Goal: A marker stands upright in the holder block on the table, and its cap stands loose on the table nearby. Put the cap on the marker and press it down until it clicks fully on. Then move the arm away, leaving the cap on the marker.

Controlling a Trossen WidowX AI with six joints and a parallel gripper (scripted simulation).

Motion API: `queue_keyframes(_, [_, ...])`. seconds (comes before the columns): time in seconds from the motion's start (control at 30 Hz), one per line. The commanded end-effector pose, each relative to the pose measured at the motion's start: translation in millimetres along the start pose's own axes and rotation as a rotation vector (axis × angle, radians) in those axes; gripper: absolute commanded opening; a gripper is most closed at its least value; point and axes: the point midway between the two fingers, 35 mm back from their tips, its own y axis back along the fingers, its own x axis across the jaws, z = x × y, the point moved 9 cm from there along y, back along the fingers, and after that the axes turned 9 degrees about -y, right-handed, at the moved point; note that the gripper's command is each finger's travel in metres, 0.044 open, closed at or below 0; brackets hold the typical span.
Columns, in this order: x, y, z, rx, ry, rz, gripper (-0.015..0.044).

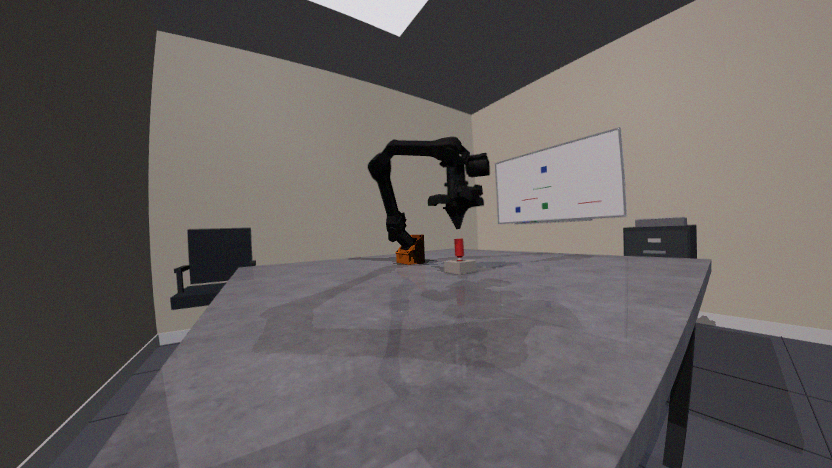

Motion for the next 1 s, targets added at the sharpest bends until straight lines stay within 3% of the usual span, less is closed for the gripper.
queue_keyframes(0.0, [0.0, -0.8, 0.3, -0.004, 0.018, 0.0, 0.0])
queue_keyframes(0.97, [-0.3, -40.8, 1.5, -0.004, 0.018, -0.001, 0.0])
